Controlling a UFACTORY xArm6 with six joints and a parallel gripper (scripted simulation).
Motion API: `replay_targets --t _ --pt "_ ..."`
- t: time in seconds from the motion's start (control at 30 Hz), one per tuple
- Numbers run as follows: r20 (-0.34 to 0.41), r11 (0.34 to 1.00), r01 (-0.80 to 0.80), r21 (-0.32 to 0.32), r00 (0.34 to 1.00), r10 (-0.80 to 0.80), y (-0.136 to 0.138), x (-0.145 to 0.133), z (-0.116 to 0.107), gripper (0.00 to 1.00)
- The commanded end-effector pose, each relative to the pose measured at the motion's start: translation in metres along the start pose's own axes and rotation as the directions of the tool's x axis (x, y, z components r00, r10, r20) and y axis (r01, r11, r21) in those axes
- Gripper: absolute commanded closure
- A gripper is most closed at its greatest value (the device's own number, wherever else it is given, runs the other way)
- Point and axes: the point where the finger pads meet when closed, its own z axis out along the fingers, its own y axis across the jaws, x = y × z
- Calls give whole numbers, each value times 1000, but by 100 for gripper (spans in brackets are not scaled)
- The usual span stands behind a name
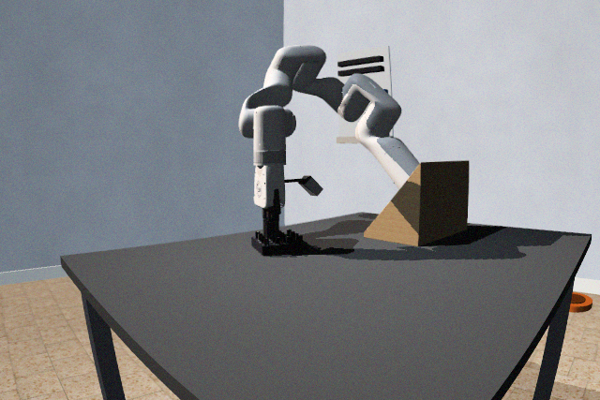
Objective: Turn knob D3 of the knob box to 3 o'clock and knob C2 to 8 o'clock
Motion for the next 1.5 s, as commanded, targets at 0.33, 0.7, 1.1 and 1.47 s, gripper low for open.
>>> replay_targets --t 0.33,0.7,1.1,1.47 --pt "2 1000 0 -1 1000 0 0 -1 -1 92" --pt "2 1000 0 -1 1000 0 0 -1 -1 81" --pt "2 1000 0 -1 1000 0 0 -1 -1 81" --pt "2 1000 0 -1 1000 0 0 -1 -13 81"
